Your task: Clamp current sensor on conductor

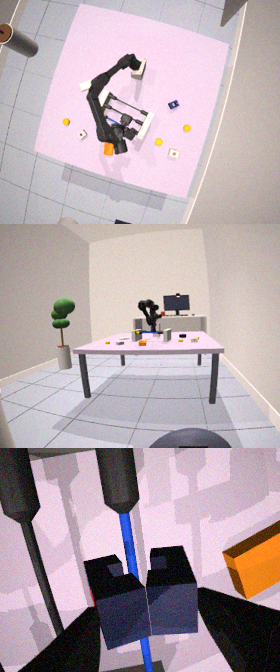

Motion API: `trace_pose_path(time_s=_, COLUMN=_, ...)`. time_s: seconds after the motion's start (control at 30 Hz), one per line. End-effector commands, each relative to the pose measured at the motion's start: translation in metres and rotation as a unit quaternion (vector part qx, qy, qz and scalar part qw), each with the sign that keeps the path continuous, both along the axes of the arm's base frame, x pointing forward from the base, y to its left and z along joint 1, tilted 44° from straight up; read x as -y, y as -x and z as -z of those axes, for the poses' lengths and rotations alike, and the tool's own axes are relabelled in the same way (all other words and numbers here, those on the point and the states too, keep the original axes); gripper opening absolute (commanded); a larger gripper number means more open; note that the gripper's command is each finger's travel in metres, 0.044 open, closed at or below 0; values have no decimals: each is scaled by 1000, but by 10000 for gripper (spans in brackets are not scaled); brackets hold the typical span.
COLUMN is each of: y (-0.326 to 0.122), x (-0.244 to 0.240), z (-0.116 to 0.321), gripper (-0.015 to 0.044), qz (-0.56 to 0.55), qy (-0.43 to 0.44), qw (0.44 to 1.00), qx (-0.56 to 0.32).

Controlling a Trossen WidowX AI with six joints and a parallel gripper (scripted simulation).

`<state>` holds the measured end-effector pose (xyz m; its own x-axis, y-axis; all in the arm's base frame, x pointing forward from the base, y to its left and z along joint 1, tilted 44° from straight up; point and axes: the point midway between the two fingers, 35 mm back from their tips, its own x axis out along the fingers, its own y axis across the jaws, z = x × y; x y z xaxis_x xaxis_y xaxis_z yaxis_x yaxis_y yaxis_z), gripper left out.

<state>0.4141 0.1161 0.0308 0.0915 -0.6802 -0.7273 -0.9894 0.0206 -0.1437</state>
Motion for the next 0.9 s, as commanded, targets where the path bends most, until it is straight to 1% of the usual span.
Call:
trace_pose_path(time_s=0.0, y=0, x=7, z=6, gripper=0, qz=0, qy=4, qw=1000, qx=-4)
trace_pose_path(time_s=0.63, y=-2, x=29, z=28, gripper=0, qz=0, qy=5, qw=1000, qx=-4)
trace_pose_path(time_s=0.87, y=-3, x=26, z=25, gripper=0, qz=1, qy=1, qw=1000, qx=0)
